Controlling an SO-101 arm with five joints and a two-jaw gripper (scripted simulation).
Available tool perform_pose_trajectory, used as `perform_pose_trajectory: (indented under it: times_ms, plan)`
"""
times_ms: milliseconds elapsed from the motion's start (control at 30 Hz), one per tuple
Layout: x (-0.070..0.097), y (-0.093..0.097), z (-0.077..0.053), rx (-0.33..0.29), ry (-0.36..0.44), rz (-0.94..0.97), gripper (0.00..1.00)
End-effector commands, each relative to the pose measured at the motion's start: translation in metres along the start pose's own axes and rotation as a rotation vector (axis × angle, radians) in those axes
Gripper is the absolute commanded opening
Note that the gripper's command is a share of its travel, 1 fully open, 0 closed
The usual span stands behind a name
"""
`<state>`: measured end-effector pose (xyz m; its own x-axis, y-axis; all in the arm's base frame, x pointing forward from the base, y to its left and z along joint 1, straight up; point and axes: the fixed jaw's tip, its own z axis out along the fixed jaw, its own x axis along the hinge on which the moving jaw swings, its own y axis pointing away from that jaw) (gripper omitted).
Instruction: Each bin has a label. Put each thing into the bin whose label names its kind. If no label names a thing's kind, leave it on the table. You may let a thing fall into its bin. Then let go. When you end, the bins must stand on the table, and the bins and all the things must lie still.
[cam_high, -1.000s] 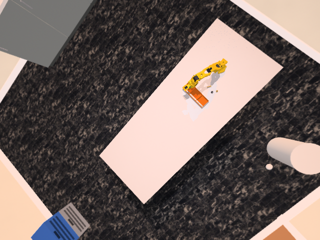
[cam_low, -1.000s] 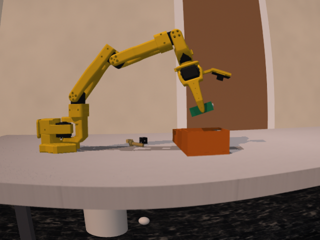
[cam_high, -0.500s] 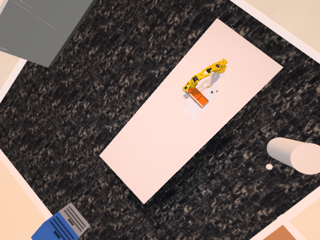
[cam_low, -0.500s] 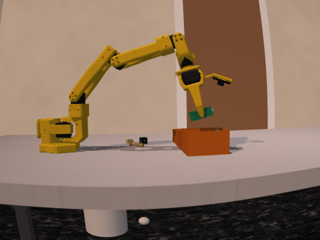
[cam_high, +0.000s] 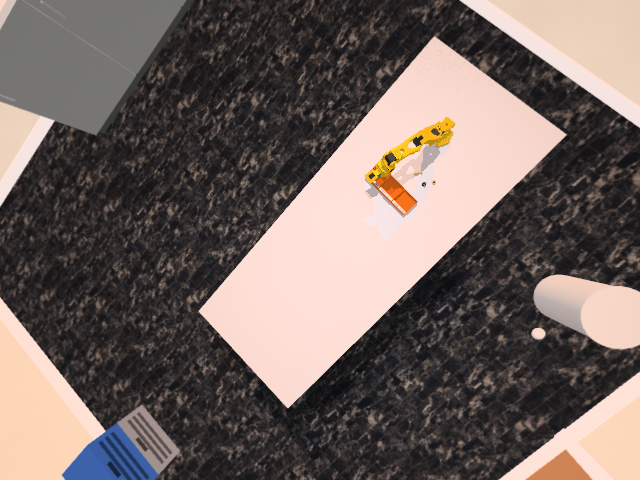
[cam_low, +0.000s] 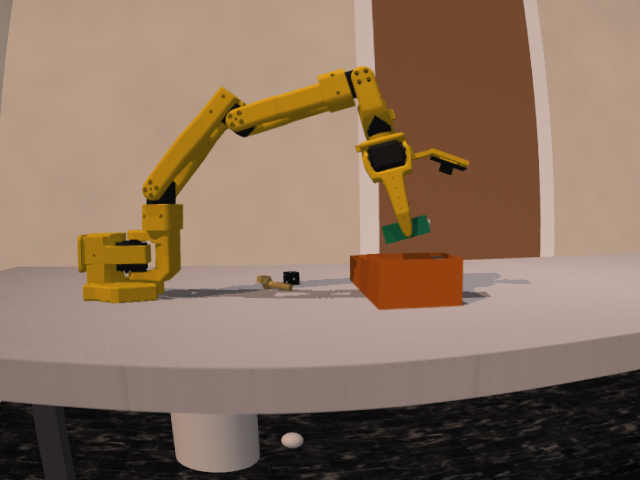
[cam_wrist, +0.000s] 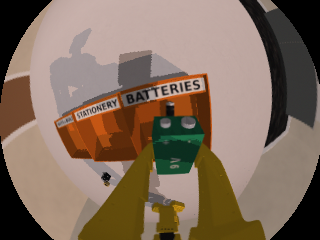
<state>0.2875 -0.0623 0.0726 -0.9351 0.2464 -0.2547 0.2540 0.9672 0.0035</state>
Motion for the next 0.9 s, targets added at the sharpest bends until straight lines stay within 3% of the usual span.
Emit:
perform_pose_trajectory:
  times_ms: [0, 533, 867]
  plan:
    - [-0.007, -0.002, -0.008, 0.000, -0.059, 0.015, 0.00]
    - [-0.005, -0.002, 0.006, 0.000, -0.059, 0.015, 0.00]
    - [-0.004, -0.002, 0.007, 0.000, -0.059, 0.015, 0.00]
